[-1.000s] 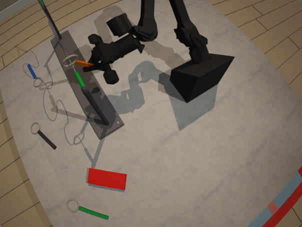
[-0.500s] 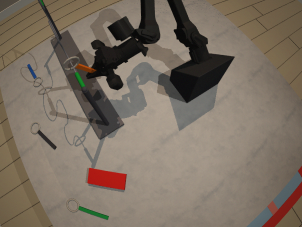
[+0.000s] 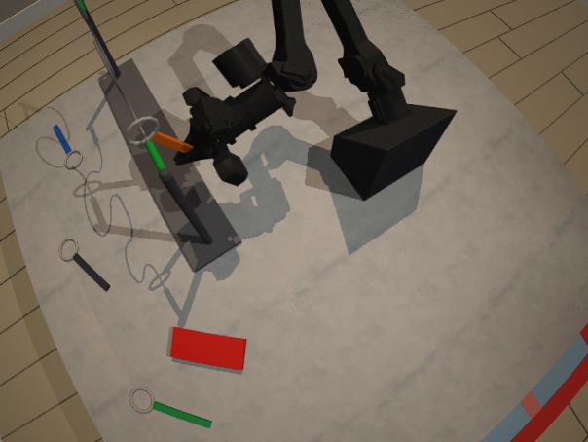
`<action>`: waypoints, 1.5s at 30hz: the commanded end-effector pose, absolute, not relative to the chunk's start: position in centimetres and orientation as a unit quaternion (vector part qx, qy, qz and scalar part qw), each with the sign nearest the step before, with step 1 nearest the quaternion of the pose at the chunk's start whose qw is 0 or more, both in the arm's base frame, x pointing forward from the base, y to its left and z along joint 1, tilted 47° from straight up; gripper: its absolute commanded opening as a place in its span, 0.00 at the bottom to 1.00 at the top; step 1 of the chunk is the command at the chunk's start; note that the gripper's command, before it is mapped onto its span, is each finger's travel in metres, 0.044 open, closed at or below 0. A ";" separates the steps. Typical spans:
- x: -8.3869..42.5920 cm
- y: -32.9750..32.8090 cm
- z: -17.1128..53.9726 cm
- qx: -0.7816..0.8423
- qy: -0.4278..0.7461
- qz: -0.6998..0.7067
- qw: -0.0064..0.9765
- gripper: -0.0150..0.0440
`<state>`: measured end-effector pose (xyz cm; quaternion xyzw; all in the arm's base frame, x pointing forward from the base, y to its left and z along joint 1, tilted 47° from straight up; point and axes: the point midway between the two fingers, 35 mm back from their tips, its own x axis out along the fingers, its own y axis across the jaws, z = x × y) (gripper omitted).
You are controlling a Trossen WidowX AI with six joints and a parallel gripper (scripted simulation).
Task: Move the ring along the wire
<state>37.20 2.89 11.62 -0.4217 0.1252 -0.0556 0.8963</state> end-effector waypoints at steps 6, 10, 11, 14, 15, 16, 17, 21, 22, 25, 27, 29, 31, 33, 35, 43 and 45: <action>36.9 3.6 10.4 -0.414 0.132 -0.054 0.899 0.00; 36.9 3.8 10.1 -0.414 0.132 -0.054 0.899 0.00; 36.8 3.9 10.0 -0.414 0.132 -0.054 0.899 0.00; 36.8 4.1 9.8 -0.413 0.132 -0.054 0.899 0.00; 36.8 4.2 9.7 -0.413 0.132 -0.054 0.899 0.00; 36.8 4.3 9.7 -0.413 0.132 -0.054 0.899 0.00; 36.8 4.3 9.6 -0.413 0.132 -0.054 0.899 0.00; 36.7 4.6 9.3 -0.413 0.132 -0.053 0.899 0.00; 36.7 4.7 9.2 -0.413 0.132 -0.053 0.900 0.00; 36.6 4.9 9.0 -0.413 0.132 -0.053 0.900 0.00; 36.6 5.0 8.8 -0.413 0.131 -0.053 0.900 0.00; 36.6 5.1 8.7 -0.413 0.131 -0.053 0.900 0.00; 36.6 5.3 8.6 -0.413 0.131 -0.053 0.900 0.00; 36.5 5.4 8.4 -0.413 0.131 -0.053 0.900 0.00; 36.5 5.4 8.3 -0.413 0.131 -0.053 0.900 0.00; 36.7 4.8 7.7 -0.413 0.131 -0.053 0.900 0.00; 36.7 4.6 7.5 -0.413 0.131 -0.053 0.900 0.00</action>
